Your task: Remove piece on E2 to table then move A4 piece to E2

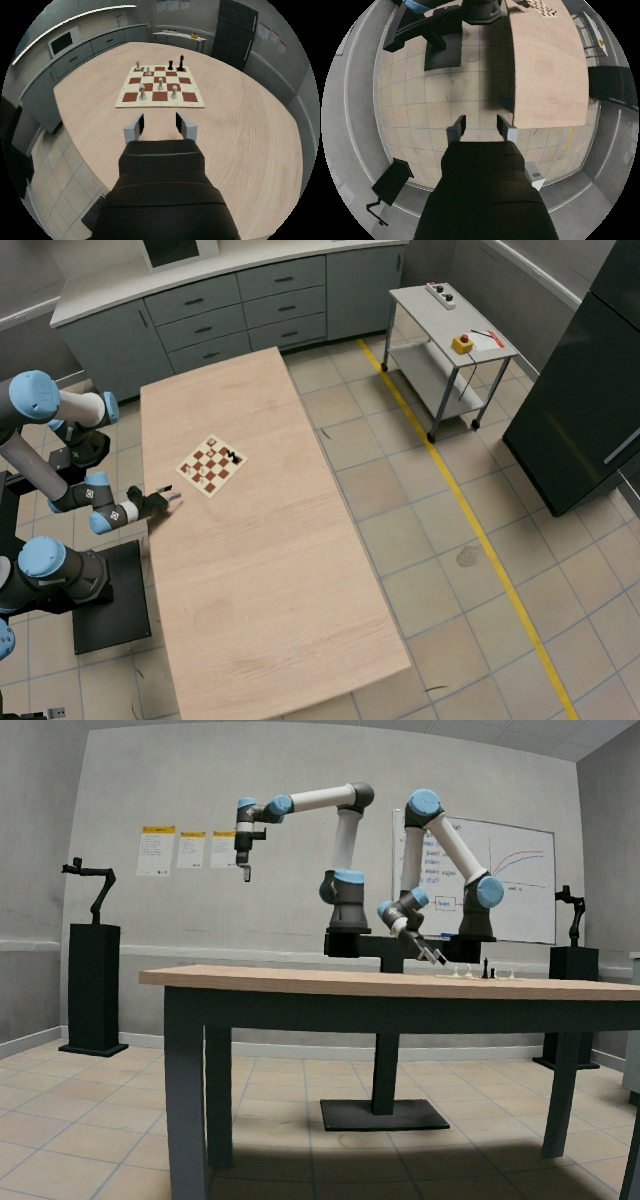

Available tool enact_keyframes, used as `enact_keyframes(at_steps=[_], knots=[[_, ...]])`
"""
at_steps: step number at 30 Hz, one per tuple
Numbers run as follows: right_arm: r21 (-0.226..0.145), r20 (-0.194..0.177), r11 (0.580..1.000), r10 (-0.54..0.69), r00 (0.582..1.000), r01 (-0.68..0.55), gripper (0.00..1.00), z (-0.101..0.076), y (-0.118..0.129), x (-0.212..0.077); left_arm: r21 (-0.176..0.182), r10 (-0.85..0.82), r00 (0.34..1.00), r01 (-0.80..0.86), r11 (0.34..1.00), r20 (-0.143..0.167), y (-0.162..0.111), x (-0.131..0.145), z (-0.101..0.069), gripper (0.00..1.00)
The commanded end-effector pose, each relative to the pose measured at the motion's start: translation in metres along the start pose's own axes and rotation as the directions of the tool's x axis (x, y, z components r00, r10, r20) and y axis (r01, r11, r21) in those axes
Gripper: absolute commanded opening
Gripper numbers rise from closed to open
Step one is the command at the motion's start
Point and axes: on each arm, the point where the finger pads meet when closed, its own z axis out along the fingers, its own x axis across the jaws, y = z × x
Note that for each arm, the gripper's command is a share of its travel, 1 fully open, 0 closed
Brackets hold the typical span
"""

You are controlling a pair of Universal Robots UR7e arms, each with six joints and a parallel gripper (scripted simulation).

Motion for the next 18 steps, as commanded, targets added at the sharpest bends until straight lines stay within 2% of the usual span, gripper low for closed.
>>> enact_keyframes(at_steps=[1, 18], knots=[[-0.001, 0.000, 1.000, 0.000, 1.000, 0.000, 1.00, 0.000, 0.000, 0.000, -0.001, -0.001, 1.000, 0.001, 1.000, 0.000, -0.007, 0.000, -0.006, 1.00], [-0.001, 0.000, 1.000, 0.000, 1.000, 0.000, 1.00, 0.000, 0.000, 0.000, -0.001, -0.001, 1.000, 0.001, 1.000, 0.000, -0.053, 0.002, -0.044, 1.00]])
